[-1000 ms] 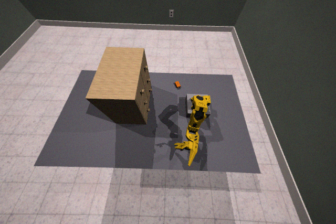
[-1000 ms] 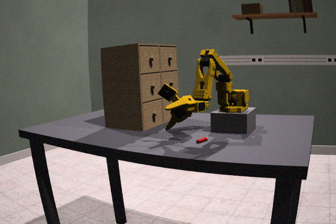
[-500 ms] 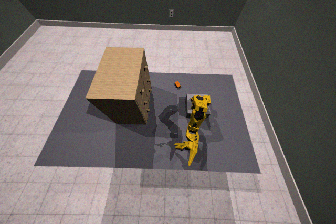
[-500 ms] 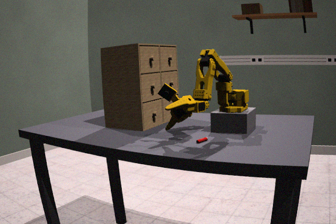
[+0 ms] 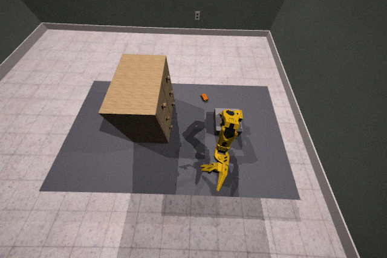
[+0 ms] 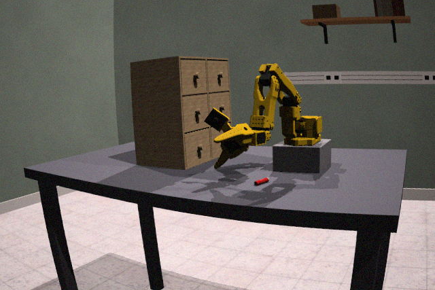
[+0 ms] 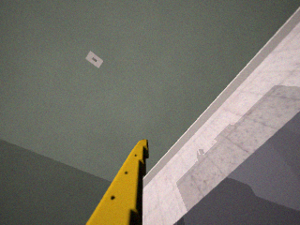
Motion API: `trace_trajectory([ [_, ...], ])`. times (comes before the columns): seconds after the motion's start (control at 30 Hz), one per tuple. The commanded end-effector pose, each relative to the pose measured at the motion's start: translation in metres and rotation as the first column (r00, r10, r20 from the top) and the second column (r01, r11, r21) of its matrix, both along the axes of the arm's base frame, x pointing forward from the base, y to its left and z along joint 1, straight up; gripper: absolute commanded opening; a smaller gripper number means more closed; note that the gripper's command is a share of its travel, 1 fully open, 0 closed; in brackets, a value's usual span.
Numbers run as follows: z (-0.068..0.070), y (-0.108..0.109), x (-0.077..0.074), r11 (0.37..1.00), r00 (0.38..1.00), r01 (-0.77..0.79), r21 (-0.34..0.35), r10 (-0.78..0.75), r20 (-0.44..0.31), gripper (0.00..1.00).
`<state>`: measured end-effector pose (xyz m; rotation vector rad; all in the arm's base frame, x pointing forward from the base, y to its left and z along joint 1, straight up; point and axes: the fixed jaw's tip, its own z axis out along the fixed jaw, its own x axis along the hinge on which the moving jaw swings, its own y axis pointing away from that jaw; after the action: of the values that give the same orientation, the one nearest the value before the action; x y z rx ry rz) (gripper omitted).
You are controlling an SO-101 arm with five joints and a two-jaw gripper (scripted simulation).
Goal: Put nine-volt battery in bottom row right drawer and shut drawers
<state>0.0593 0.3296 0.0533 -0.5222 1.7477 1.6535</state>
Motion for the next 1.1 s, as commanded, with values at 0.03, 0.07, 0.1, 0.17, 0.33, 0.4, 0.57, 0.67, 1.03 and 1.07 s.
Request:
trace_trajectory([
  [0.03, 0.002, 0.000, 0.000, 1.000, 1.000, 0.000, 0.005, 0.000, 0.000, 1.00],
  [0.07, 0.002, 0.000, 0.000, 1.000, 1.000, 0.000, 0.005, 0.000, 0.000, 1.00],
  [0.1, 0.002, 0.000, 0.000, 1.000, 1.000, 0.000, 0.005, 0.000, 0.000, 1.00],
  [0.17, 0.002, 0.000, 0.000, 1.000, 1.000, 0.000, 0.005, 0.000, 0.000, 1.00],
  [0.33, 0.007, -0.004, 0.031, 0.993, 0.995, 0.092, -0.070, -0.090, 0.038, 0.50],
  [0.4, 0.009, -0.006, 0.043, 0.987, 0.991, 0.129, -0.101, -0.124, 0.053, 0.50],
  [0.57, 0.014, -0.017, 0.071, 0.960, 0.975, 0.217, -0.176, -0.203, 0.090, 0.50],
  [0.67, 0.017, -0.026, 0.088, 0.938, 0.963, 0.266, -0.220, -0.247, 0.112, 0.50],
  [1.03, 0.024, -0.062, 0.130, 0.847, 0.917, 0.399, -0.350, -0.361, 0.172, 0.50],
  [1.07, 0.024, -0.067, 0.133, 0.835, 0.911, 0.412, -0.364, -0.372, 0.178, 0.50],
])
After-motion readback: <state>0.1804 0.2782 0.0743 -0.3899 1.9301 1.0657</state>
